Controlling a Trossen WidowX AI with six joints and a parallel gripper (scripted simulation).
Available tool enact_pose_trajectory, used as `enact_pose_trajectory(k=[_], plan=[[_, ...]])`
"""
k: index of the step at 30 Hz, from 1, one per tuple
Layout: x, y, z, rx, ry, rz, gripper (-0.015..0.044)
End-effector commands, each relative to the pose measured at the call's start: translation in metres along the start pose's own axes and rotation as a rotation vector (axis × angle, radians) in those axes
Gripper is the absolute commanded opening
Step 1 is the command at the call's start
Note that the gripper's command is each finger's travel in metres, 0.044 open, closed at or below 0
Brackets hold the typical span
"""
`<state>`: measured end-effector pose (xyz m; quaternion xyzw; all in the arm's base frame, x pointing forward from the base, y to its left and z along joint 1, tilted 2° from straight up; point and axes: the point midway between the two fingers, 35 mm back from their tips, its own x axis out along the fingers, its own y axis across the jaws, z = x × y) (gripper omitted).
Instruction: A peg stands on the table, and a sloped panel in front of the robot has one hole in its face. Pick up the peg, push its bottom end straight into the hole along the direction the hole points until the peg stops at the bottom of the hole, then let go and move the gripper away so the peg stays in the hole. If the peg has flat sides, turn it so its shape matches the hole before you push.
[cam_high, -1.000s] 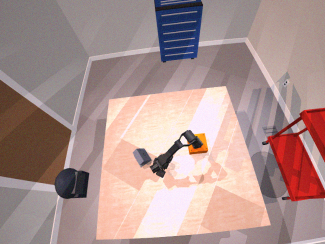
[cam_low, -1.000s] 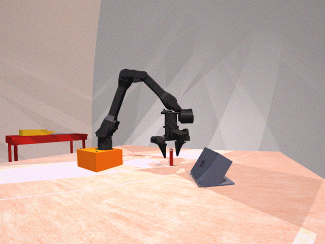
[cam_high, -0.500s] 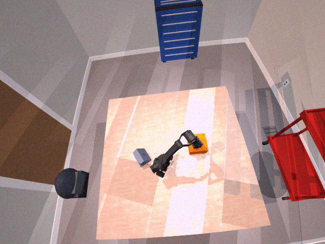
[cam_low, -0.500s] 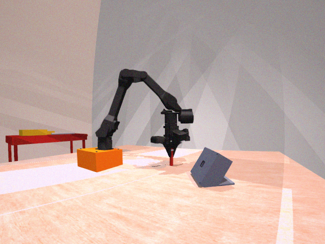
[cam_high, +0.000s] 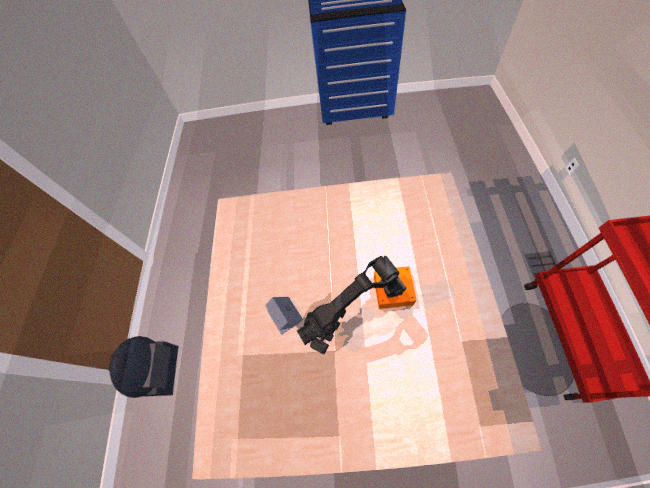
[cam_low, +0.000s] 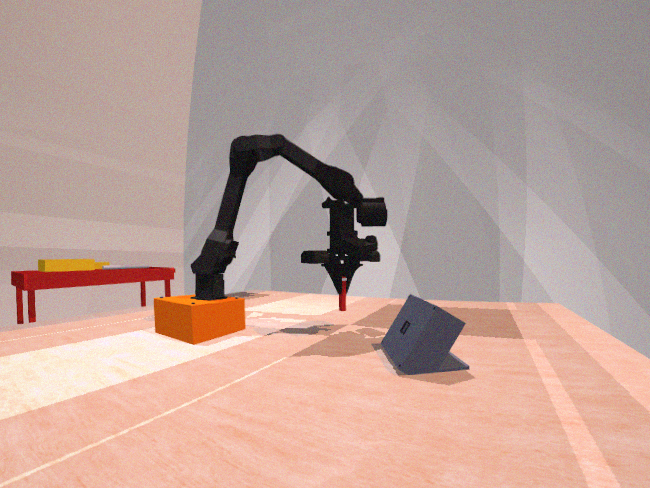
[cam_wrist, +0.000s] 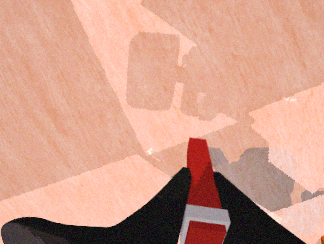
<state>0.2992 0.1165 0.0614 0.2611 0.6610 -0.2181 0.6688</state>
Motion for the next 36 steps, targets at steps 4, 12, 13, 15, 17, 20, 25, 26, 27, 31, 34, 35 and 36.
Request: enact_pose_trajectory(k=[4,12,13,15,17,20,25,26,27,31,34,35,36], plan=[[-0.031,0.0,0.0,0.0,-0.007,0.006,0.0],[-0.029,0.0,0.004,0.057,-0.001,0.031,0.0],[-0.028,-0.001,0.005,0.069,0.0,0.036,0.0],[-0.027,-0.001,0.008,0.095,0.003,0.047,0.0],[-0.026,-0.001,0.01,0.12,0.006,0.058,0.0],[-0.025,-0.002,0.013,0.158,0.01,0.075,0.0],[-0.022,-0.003,0.019,0.22,0.018,0.102,0.0],[-0.022,-0.003,0.02,0.233,0.02,0.108,0.0],[-0.021,-0.003,0.021,0.245,0.021,0.113,0.0],[-0.019,-0.004,0.025,0.294,0.028,0.135,0.0],[-0.018,-0.005,0.029,0.331,0.033,0.152,0.0],[-0.018,-0.005,0.03,0.343,0.035,0.157,0.0],[-0.017,-0.006,0.031,0.356,0.037,0.163,0.0]])
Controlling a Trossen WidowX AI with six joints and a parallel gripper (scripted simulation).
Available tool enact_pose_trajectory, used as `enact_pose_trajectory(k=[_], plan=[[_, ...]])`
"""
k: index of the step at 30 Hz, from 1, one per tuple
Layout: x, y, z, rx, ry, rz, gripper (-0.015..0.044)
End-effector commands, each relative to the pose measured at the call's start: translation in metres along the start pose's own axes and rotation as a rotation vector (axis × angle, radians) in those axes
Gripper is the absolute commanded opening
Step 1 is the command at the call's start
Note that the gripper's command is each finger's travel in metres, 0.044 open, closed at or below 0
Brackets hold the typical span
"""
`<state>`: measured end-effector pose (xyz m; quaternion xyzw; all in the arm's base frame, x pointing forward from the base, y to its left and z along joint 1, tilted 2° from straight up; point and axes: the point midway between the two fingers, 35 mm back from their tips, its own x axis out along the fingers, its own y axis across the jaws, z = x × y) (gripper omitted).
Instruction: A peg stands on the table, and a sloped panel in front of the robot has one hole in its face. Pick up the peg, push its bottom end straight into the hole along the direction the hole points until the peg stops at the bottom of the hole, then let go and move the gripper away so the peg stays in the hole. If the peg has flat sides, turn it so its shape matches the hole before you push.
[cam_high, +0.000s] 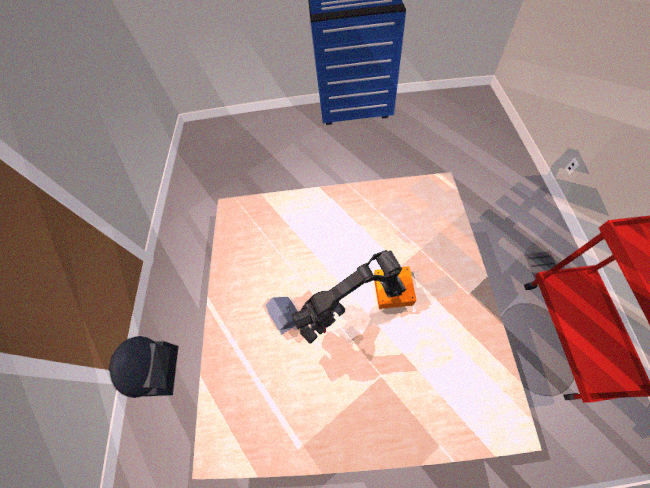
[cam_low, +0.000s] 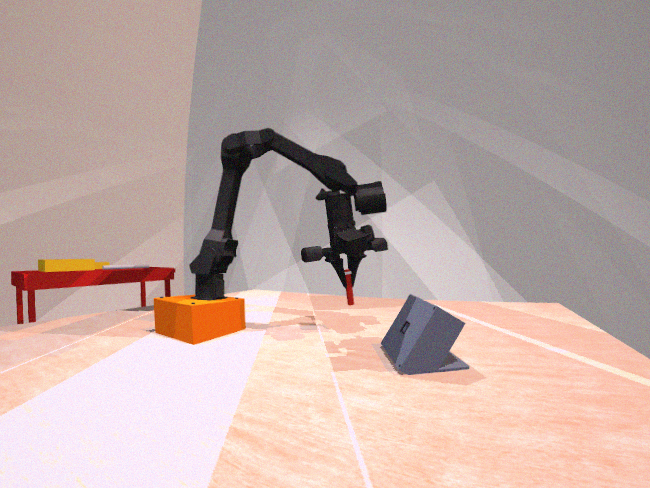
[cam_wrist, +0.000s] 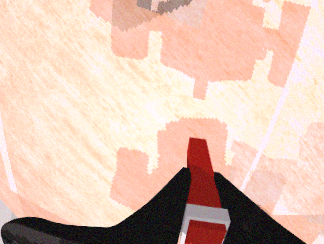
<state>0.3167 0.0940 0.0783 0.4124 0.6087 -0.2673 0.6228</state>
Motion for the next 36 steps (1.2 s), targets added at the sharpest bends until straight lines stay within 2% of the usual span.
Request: enact_pose_trajectory(k=[1,36], plan=[[0.001,0.001,0.005,0.052,0.008,0.026,0.0],[0.009,-0.003,0.046,0.464,0.083,0.213,0.0]])
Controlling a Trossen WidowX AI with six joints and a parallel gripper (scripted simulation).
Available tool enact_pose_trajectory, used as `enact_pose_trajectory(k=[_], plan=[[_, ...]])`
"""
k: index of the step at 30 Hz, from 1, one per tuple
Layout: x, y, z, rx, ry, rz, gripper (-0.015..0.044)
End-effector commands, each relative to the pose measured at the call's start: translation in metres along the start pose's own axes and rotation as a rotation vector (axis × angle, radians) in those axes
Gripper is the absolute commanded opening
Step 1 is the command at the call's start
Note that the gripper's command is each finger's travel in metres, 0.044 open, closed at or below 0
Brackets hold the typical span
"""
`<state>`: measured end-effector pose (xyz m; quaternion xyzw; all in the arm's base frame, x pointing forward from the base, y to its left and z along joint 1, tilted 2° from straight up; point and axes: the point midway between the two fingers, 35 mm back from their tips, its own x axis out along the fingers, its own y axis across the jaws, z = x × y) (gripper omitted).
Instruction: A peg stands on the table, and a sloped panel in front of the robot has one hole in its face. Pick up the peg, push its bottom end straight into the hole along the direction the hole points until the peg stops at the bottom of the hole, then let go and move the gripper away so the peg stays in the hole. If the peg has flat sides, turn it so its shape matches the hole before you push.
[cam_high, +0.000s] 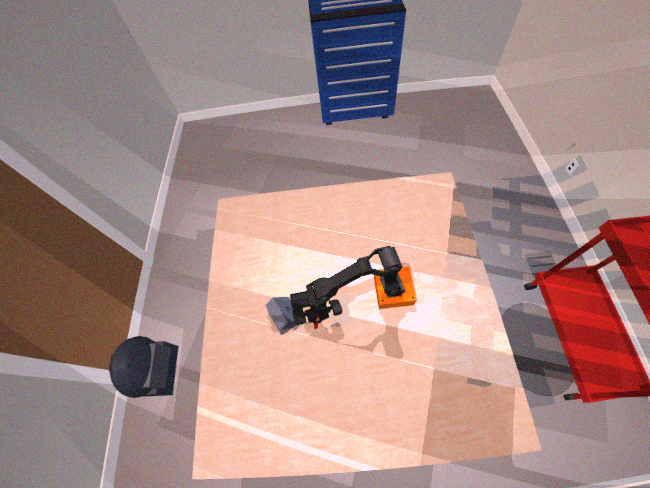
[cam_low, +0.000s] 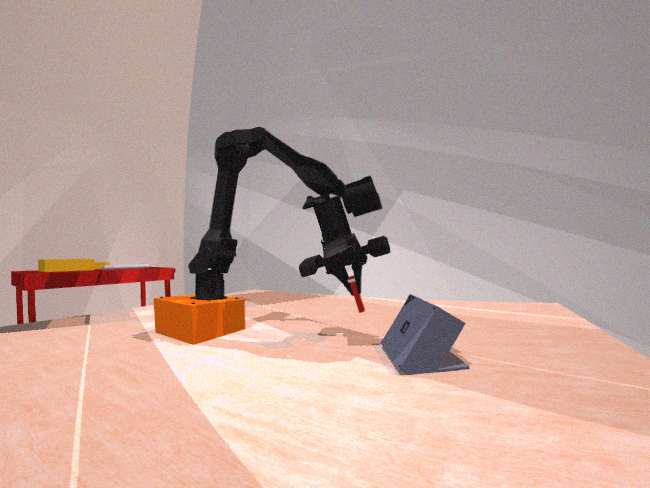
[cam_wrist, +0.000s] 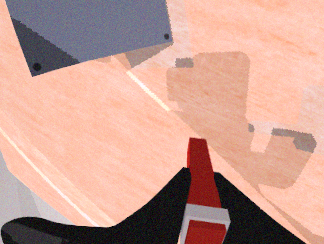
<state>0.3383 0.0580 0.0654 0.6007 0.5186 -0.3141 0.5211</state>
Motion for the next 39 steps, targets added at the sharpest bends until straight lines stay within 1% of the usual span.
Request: enact_pose_trajectory(k=[1,39], plan=[[-0.001,0.002,0.004,0.048,0.012,0.025,0.0],[-0.006,0.007,0.05,0.457,0.126,0.215,0.0]])
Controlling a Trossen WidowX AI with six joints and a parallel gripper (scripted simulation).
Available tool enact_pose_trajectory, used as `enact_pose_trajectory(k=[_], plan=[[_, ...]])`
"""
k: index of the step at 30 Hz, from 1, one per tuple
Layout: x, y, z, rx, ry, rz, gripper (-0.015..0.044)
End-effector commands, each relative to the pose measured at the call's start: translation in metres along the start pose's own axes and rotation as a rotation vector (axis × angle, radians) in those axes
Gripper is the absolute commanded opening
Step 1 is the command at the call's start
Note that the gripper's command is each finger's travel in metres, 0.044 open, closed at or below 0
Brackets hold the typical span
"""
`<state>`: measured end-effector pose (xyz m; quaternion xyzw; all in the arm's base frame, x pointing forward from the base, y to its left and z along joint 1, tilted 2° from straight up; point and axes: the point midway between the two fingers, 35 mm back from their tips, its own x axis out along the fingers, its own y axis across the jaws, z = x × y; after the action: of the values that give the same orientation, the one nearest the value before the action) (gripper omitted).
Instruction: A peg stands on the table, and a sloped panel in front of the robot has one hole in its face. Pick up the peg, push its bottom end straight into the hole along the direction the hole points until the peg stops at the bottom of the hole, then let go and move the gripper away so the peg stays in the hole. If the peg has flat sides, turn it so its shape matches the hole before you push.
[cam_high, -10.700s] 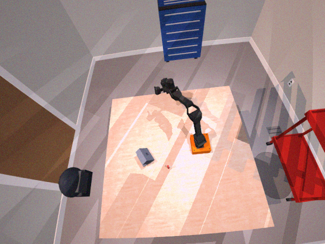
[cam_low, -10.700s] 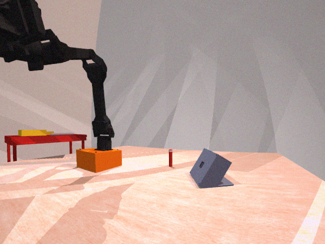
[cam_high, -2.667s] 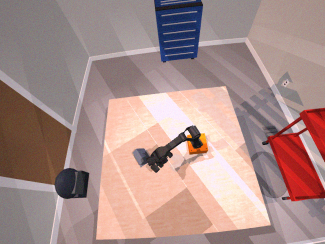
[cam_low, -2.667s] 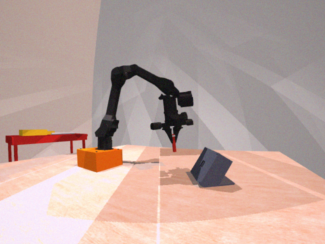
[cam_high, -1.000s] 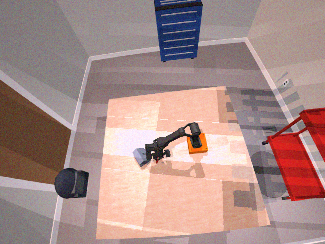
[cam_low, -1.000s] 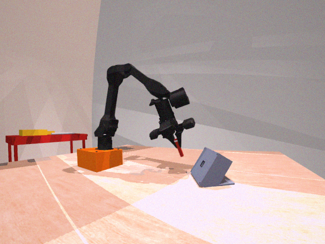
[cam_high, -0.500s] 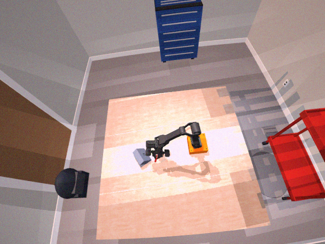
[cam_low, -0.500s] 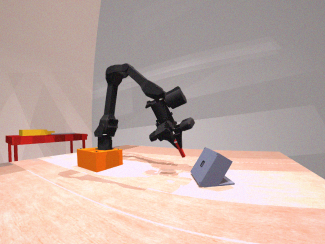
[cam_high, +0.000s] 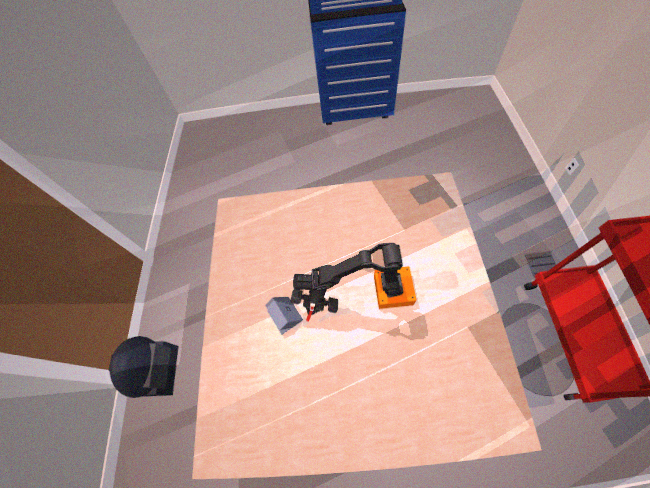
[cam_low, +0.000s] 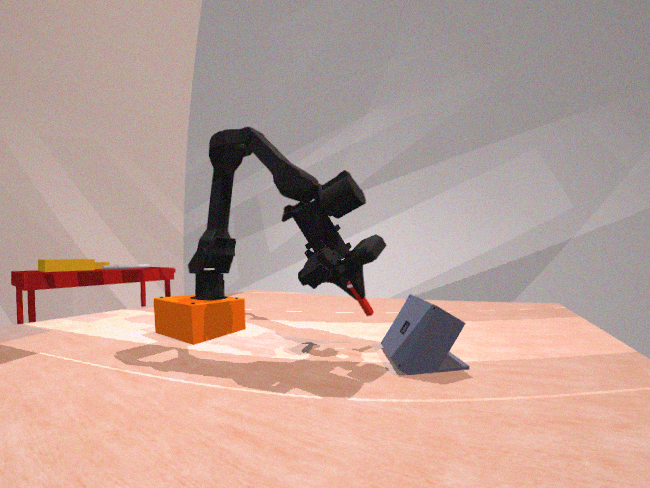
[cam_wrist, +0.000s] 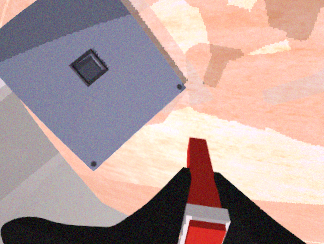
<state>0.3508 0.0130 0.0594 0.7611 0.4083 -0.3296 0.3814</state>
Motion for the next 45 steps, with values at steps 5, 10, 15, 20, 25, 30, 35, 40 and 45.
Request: enact_pose_trajectory(k=[5,10,15,20,25,30,35,40,45], plan=[[-0.004,0.005,0.008,0.084,0.031,0.04,0.0],[-0.006,0.007,0.013,0.134,0.049,0.063,0.0],[-0.008,0.01,0.018,0.183,0.067,0.085,0.0],[-0.011,0.012,0.023,0.231,0.086,0.107,0.0],[-0.013,0.014,0.028,0.279,0.106,0.129,0.0],[-0.016,0.015,0.033,0.325,0.126,0.15,0.0],[-0.019,0.017,0.038,0.371,0.146,0.17,0.0],[-0.022,0.018,0.043,0.416,0.168,0.19,0.0],[-0.026,0.019,0.048,0.46,0.189,0.209,0.0]])
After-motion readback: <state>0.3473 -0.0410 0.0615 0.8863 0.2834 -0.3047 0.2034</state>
